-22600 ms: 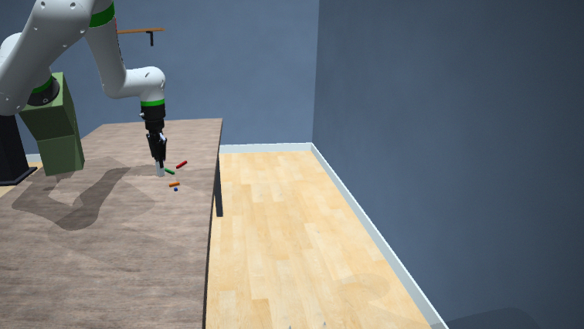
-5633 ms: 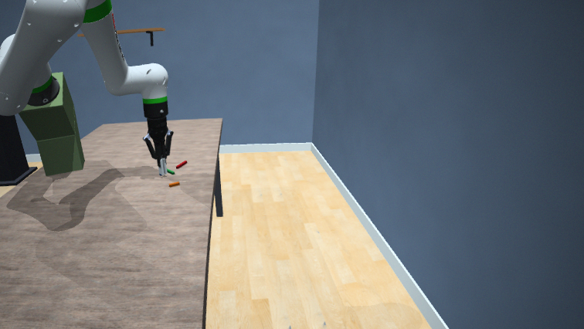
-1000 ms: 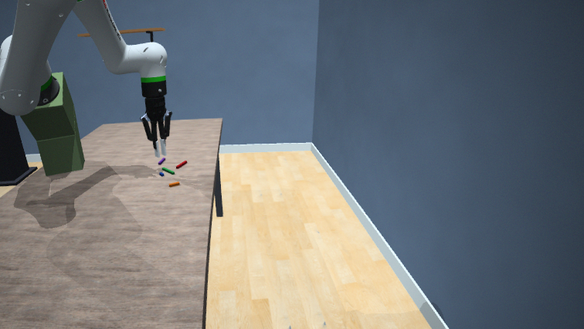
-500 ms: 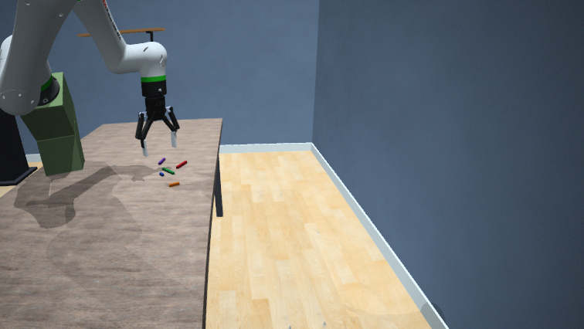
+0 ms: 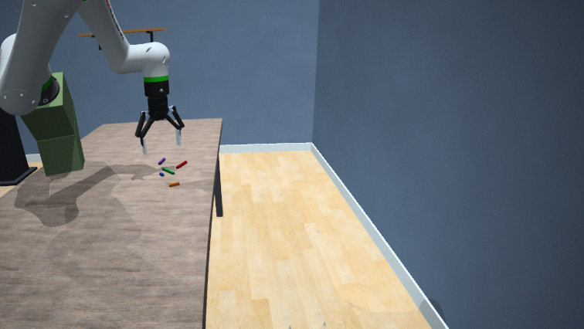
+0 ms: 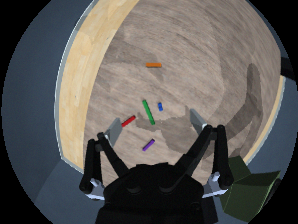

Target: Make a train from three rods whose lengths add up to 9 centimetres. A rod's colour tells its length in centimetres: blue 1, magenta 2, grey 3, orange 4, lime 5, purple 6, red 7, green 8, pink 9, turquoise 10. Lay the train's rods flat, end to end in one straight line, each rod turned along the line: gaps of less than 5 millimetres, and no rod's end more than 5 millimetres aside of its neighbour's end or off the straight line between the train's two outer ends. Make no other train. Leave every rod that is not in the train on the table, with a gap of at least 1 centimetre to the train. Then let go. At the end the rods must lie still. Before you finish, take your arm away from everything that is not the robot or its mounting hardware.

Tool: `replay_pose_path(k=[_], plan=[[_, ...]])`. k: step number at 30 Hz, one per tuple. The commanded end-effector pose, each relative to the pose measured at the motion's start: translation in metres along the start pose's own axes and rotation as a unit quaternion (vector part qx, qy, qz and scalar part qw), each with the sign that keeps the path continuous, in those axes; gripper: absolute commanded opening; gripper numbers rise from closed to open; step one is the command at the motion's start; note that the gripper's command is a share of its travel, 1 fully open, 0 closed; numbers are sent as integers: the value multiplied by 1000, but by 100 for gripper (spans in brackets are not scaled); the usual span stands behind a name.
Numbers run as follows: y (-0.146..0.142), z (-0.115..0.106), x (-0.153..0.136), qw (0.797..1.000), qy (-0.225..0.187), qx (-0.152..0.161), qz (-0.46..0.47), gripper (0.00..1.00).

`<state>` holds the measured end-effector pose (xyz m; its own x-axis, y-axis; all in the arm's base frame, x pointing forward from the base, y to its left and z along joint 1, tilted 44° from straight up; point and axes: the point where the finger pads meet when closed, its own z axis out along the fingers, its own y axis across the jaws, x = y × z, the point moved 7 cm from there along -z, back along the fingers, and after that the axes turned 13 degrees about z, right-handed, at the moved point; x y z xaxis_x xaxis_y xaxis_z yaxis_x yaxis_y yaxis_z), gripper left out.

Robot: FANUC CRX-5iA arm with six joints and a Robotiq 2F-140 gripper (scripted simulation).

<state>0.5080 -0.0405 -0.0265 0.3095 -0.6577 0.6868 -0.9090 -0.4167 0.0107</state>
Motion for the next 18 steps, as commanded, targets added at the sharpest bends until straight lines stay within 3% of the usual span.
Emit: replay_pose_path(k=[1,9,16,18], plan=[[-9,2,-6,999,2,1,52,100],[-37,7,-26,976,2,1,217,100],[-56,12,-43,941,2,2,338,100],[-56,12,-43,941,2,2,338,100]])
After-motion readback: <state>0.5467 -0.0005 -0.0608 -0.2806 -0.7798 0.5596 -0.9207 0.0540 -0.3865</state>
